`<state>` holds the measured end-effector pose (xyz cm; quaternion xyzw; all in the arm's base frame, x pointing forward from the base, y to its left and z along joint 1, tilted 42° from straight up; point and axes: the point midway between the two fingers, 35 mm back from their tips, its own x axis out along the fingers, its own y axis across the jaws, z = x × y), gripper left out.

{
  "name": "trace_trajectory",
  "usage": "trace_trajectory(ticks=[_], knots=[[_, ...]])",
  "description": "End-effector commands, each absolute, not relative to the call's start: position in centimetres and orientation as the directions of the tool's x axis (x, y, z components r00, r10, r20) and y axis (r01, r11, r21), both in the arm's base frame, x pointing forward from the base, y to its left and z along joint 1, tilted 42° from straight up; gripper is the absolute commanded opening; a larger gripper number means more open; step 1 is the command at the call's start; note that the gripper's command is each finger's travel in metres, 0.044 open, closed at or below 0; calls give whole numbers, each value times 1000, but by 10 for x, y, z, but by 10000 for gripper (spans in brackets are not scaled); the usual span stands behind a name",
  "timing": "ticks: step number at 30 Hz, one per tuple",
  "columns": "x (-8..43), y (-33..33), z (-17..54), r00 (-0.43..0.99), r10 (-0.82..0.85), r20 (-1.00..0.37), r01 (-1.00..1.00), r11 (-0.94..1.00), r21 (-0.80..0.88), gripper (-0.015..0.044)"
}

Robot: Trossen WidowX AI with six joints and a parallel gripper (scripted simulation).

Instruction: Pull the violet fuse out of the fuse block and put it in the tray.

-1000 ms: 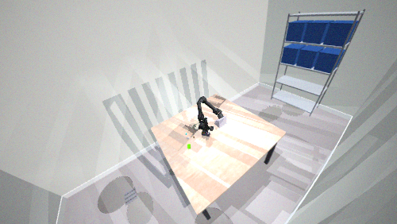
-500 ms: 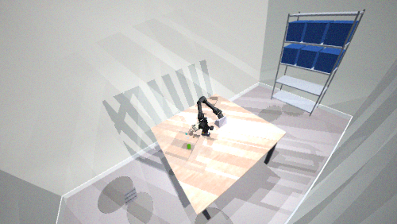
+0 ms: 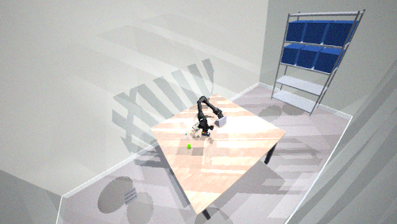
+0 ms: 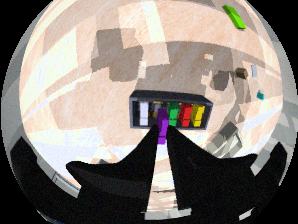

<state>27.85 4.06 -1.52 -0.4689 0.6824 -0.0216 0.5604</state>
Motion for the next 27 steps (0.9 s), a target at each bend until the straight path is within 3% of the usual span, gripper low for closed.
trace_trajectory(ticks=[1,19,27], knots=[[278,43,-14,66,-661,-748,-614,563,-552,0],[276,59,4,66,-660,-748,-615,564,-552,0],[293,30,32,66,-648,-759,-618,571,-541,0]])
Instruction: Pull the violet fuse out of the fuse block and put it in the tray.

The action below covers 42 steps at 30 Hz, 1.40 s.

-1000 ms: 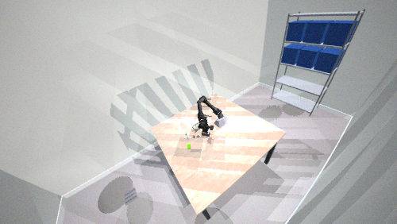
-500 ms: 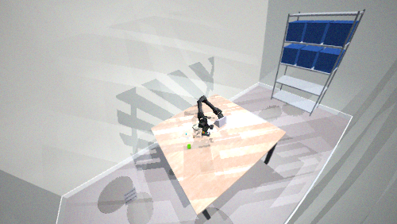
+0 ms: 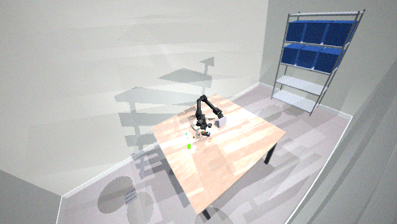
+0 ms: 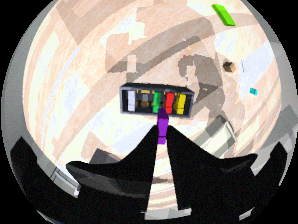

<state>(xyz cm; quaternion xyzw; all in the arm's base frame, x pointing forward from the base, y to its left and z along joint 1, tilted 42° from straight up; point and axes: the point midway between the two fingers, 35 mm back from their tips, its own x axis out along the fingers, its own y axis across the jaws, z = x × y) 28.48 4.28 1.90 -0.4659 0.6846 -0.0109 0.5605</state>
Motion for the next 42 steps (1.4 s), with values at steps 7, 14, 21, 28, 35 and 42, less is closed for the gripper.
trace_trajectory(ticks=[7,14,21,28,35,42], knots=[[303,-6,65,68,-643,-763,-618,573,-538,0],[305,-44,98,70,-649,-758,-617,569,-544,0],[298,-83,133,68,-664,-744,-614,560,-556,0],[295,-92,139,67,-669,-740,-613,558,-559,0],[296,-99,131,67,-669,-740,-613,558,-559,0],[297,-107,123,67,-669,-740,-613,557,-560,0]])
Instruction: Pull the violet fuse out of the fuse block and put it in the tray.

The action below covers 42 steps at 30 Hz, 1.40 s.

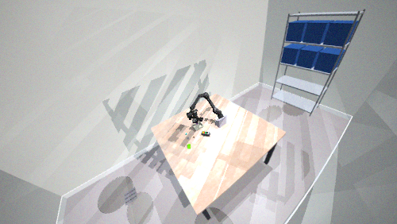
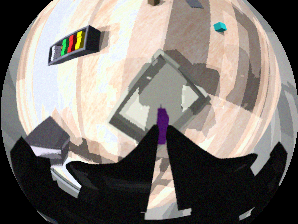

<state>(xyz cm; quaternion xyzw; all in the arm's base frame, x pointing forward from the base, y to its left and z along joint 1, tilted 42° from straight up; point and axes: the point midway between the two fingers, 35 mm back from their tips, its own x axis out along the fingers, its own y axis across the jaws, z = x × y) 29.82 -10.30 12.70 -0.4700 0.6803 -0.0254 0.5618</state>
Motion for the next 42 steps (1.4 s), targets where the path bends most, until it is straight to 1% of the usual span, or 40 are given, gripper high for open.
trace_trajectory(ticks=[1,13,25,26,30,42], knots=[[297,-108,121,67,-669,-740,-613,557,-560,0],[297,-118,111,68,-670,-739,-613,556,-561,0],[298,-117,113,71,-672,-737,-611,555,-565,315],[298,-115,115,71,-672,-737,-611,555,-564,330],[295,-91,140,67,-669,-740,-613,558,-559,330],[295,-91,139,68,-666,-743,-615,558,-556,330]])
